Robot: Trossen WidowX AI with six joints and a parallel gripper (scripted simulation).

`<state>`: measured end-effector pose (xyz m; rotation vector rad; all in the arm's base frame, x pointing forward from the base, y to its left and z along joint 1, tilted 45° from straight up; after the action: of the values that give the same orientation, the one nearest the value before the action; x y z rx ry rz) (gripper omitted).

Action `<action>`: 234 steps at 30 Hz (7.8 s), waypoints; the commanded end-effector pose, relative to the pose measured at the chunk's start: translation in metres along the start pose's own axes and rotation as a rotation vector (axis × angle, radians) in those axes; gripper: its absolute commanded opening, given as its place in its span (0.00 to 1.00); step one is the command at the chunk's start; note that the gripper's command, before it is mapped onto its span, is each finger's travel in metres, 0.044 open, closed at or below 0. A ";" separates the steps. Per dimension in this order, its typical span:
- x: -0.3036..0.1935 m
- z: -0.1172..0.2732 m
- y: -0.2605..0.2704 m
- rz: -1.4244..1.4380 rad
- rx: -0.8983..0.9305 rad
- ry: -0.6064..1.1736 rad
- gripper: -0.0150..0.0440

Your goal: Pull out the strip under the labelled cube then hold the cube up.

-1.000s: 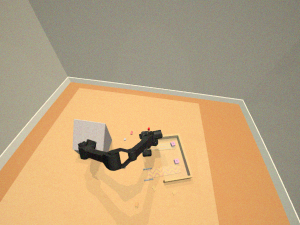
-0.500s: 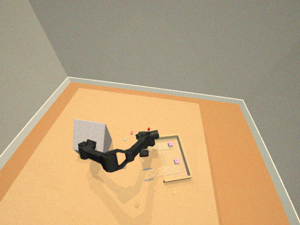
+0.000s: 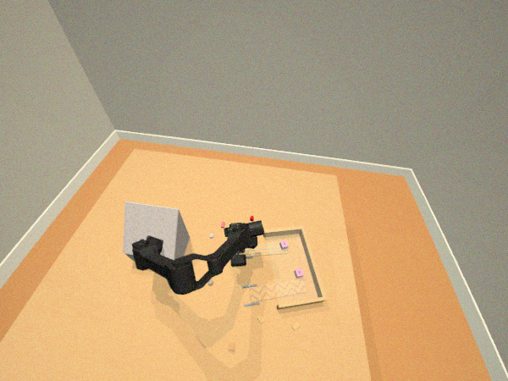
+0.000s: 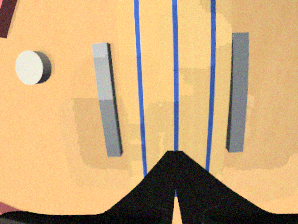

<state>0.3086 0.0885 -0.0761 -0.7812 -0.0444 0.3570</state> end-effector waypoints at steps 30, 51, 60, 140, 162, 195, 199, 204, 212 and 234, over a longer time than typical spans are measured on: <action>-0.055 -0.005 -0.004 0.005 -0.001 0.029 0.25; -0.085 -0.005 -0.006 0.007 -0.002 0.030 0.25; -0.097 -0.004 -0.006 0.007 -0.002 0.031 0.25; -0.101 0.043 -0.006 0.147 0.003 0.030 0.43; -0.007 0.057 0.000 0.191 0.004 0.025 1.00; 0.095 0.049 0.008 0.187 0.004 0.020 0.68; 0.095 0.042 0.008 0.187 0.004 0.020 0.68; 0.095 0.034 0.008 0.187 0.004 0.021 0.68; 0.095 0.021 0.008 0.187 0.003 0.021 0.68; 0.095 0.008 0.007 0.179 0.008 0.018 0.54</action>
<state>0.3939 0.1298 -0.0845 -0.7829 0.0444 0.5198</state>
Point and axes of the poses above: the point midway between the two fingers, 35 mm back from their tips, its own z axis back along the fingers, its own y axis across the jaws, x = y × z, the point moved 6 cm from there along z, back along the fingers, and after that the axes turned 2 degrees about -z, right-handed, at the moved point
